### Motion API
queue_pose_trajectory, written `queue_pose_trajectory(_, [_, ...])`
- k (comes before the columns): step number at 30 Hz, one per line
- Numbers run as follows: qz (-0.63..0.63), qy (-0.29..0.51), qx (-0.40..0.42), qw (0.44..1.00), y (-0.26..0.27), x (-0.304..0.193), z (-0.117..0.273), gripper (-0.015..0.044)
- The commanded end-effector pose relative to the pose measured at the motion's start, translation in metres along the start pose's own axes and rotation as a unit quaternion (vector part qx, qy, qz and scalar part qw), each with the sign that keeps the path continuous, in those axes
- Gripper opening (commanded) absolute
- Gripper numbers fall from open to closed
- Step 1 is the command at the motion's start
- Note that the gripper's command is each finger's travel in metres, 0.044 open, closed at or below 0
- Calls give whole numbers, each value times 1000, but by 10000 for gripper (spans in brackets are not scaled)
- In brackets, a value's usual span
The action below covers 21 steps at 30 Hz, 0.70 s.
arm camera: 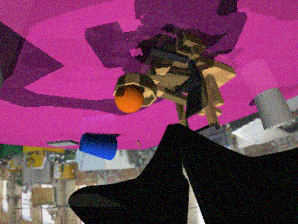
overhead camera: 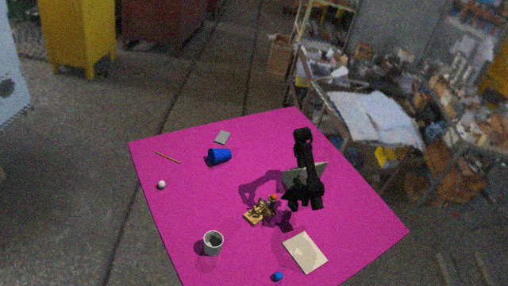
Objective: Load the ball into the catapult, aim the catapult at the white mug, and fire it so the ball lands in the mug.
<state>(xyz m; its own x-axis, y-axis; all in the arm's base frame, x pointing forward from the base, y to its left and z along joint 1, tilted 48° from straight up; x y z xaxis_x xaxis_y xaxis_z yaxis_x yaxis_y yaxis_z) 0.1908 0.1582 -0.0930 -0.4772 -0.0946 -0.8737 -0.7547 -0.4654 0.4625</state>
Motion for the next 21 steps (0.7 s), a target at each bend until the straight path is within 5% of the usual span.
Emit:
queue_pose_trajectory(1, [8, 3, 1, 1000, 1, 7, -7, 0])
queue_pose_trajectory(21, [8, 3, 2, 1000, 3, 30, -32, 0])
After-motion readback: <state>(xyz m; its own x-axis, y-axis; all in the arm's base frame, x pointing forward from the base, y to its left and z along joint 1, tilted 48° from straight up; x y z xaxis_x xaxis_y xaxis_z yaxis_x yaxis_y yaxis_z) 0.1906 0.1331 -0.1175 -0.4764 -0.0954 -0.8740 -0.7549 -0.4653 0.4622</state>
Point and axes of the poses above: the point midway between the two fingers, 35 mm back from their tips, its own z axis back along the fingers, its own y axis across the jaws, x = y × z, the point moved 8 cm from there along z, back along the fingers, and after that the axes turned 4 degrees about -z, right-handed, at the moved point
